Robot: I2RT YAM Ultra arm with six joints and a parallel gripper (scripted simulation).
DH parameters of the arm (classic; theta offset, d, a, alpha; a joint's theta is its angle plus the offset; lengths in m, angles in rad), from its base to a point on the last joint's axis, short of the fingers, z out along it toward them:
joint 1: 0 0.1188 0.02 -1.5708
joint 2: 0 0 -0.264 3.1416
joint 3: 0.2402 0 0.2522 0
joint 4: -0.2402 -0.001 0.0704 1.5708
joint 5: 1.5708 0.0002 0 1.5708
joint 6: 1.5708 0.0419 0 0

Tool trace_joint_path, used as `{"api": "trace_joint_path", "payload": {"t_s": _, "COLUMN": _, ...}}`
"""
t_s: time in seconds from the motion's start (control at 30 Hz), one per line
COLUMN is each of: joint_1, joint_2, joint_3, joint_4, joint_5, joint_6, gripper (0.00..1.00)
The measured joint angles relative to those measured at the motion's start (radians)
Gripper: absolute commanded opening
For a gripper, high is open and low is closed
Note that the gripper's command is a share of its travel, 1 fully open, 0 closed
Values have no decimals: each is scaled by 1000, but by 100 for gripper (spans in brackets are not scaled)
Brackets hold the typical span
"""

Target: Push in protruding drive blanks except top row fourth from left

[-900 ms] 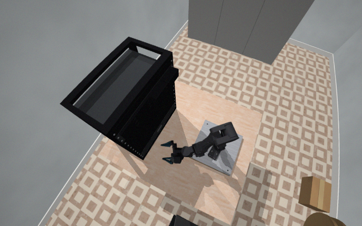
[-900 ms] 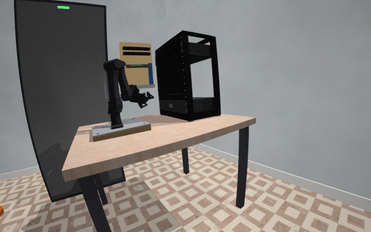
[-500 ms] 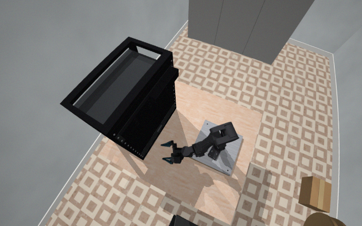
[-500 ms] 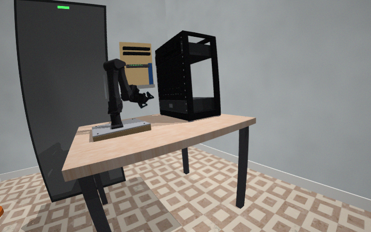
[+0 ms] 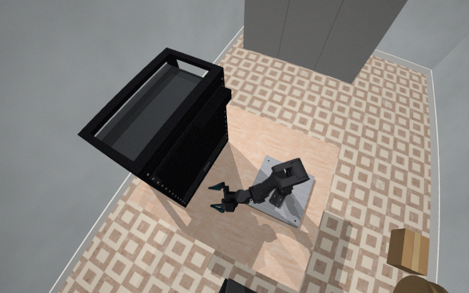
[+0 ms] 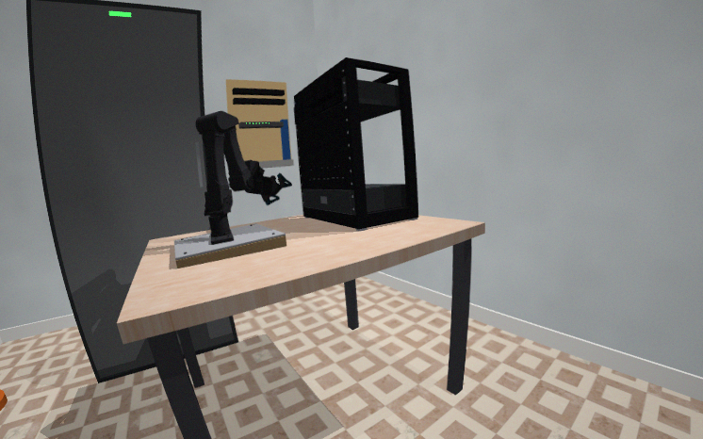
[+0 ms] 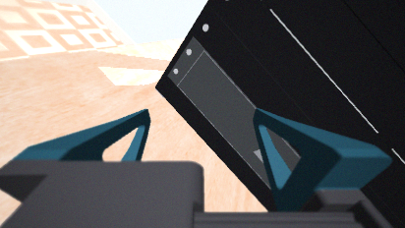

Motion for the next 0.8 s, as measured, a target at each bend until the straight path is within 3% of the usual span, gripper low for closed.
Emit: {"api": "trace_joint_path", "payload": {"t_s": 0.8, "joint_1": -6, "joint_2": -27, "joint_3": -16, "joint_4": -14, "joint_5": -1, "joint_6": 23, "gripper": 100}}
